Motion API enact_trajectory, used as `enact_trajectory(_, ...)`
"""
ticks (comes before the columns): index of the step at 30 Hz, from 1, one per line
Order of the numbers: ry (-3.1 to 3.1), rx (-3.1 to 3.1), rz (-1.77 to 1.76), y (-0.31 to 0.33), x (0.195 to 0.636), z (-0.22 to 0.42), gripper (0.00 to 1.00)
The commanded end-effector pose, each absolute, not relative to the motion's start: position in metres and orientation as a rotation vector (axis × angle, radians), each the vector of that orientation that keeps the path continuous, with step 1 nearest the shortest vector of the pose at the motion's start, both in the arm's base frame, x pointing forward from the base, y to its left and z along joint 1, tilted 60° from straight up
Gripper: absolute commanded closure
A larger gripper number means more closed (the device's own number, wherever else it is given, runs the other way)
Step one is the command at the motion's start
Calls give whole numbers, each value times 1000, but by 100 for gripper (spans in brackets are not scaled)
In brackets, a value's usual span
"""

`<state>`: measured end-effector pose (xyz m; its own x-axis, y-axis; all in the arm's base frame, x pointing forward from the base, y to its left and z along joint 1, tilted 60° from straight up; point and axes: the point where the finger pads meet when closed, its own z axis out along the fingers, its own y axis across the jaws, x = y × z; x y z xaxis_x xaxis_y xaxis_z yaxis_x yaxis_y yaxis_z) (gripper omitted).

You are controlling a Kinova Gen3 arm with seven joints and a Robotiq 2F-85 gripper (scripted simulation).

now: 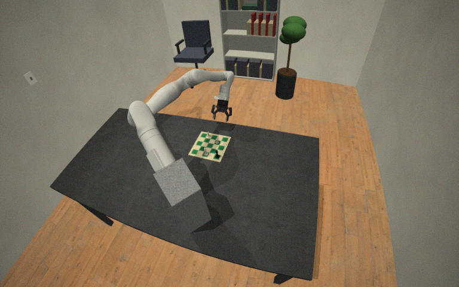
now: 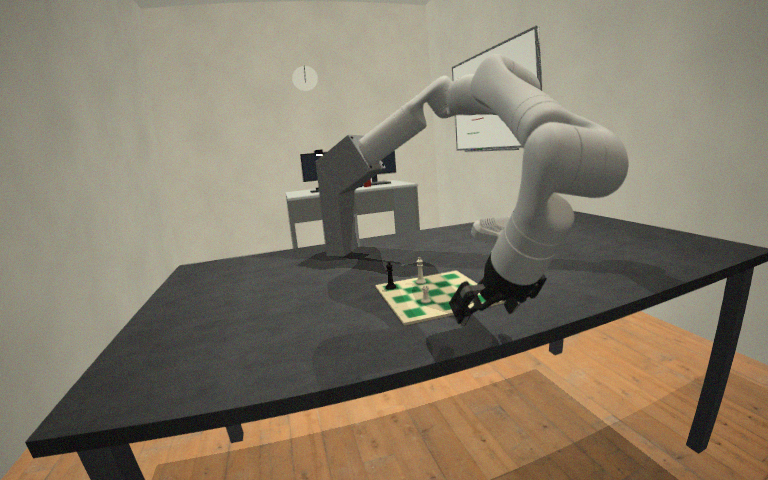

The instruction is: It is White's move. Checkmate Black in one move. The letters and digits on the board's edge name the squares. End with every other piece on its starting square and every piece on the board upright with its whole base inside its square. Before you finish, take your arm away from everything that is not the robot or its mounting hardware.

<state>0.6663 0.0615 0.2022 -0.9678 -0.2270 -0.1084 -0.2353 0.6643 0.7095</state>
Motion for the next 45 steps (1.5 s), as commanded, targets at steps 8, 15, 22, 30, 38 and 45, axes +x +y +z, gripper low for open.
enact_trajectory(8,2854,-390,1215,30,647,226,0)
enact_trajectory(15,2854,-390,1215,1,627,246,0)
enact_trajectory(22,2856,-395,1219,2,626,245,0)
enact_trajectory(30,2859,-356,1242,4,625,245,0)
enact_trajectory(38,2865,-234,1310,11,620,244,0)
enact_trajectory(45,2865,65,1455,22,610,241,0)
